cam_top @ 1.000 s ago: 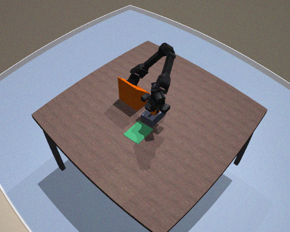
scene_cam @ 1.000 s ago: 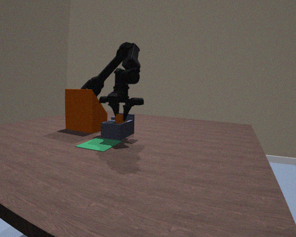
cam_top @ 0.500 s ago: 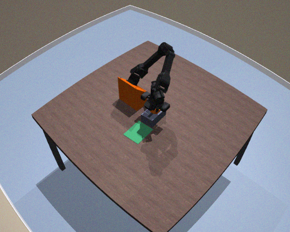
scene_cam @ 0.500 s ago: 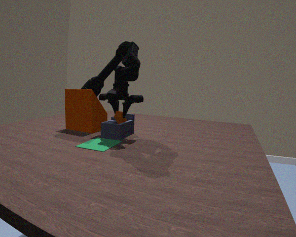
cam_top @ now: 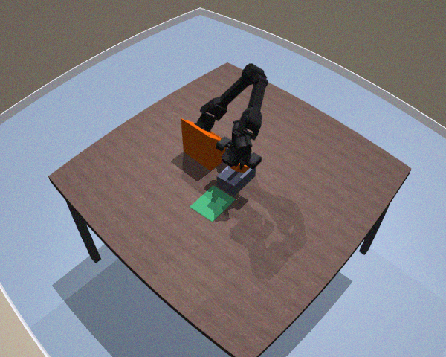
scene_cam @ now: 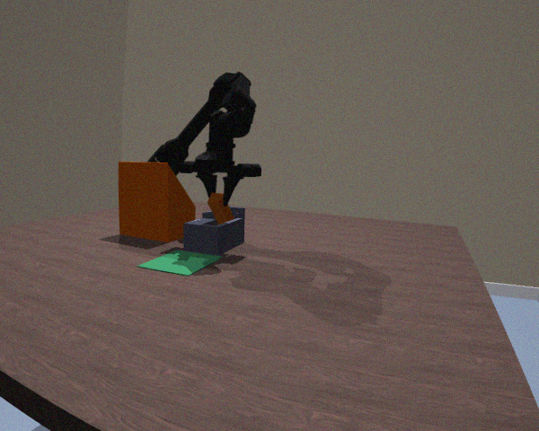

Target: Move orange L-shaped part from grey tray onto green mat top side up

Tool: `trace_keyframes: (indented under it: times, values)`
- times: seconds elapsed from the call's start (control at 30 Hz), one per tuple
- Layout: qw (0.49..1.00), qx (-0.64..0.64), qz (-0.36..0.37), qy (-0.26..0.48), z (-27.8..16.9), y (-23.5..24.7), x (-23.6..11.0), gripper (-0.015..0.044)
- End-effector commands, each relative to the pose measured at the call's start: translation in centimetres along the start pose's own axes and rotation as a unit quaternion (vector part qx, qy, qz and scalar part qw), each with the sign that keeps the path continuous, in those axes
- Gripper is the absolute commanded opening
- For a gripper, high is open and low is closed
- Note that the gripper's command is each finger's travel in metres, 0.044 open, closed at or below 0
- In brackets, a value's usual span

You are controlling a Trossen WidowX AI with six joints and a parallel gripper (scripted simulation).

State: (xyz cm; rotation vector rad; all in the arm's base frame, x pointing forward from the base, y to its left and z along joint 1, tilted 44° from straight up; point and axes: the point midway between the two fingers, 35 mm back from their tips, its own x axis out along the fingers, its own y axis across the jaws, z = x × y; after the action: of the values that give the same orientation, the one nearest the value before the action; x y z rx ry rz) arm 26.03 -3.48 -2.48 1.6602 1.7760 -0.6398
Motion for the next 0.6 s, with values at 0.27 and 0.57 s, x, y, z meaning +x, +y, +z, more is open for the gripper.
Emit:
trace_keyframes:
  times: [0.27,0.57]
  values:
    - [1.000,-0.002,0.006,-0.002,-0.1,0.2,-2.4,0.0000]
    - [1.000,-0.002,0.006,-0.002,-0.1,0.1,-3.7,0.0000]
